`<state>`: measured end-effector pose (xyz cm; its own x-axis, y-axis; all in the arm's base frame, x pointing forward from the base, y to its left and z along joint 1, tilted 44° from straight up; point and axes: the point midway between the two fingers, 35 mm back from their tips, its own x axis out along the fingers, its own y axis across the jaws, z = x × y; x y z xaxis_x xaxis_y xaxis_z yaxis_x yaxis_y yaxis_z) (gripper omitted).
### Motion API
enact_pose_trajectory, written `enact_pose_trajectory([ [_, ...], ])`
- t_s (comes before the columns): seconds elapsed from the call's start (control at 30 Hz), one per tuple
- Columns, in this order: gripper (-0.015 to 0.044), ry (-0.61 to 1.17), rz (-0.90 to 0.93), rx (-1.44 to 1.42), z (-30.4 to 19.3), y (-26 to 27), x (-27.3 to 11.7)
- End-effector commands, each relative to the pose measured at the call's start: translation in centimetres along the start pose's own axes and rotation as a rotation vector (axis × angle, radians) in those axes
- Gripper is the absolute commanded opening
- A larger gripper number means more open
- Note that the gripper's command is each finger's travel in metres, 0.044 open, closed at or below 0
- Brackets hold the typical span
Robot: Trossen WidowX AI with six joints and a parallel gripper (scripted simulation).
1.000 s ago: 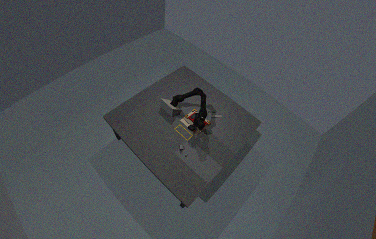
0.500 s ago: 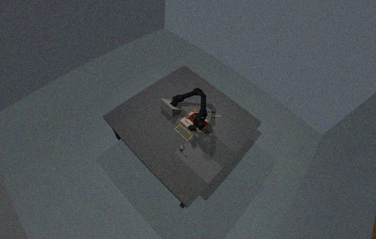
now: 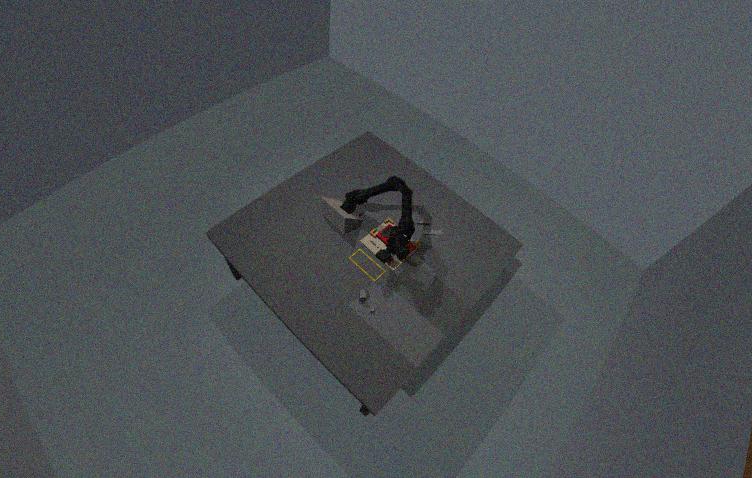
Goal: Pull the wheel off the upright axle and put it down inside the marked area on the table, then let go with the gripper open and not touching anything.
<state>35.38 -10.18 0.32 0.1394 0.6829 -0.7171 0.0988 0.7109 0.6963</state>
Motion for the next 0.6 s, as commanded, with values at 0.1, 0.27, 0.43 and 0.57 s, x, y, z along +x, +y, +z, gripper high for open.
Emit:
enact_pose_trajectory([
  [0.1, 0.0, -0.014, -0.007, 0.007, -0.07, -0.18, -1.16],
  [0.27, 0.0, -0.014, -0.007, 0.007, -0.07, -0.19, -1.32],
  [0.43, 0.0, -0.014, -0.007, 0.007, -0.07, -0.19, -1.49],
  [0.57, 0.0, -0.014, -0.007, 0.007, -0.08, -0.19, -1.62],
])
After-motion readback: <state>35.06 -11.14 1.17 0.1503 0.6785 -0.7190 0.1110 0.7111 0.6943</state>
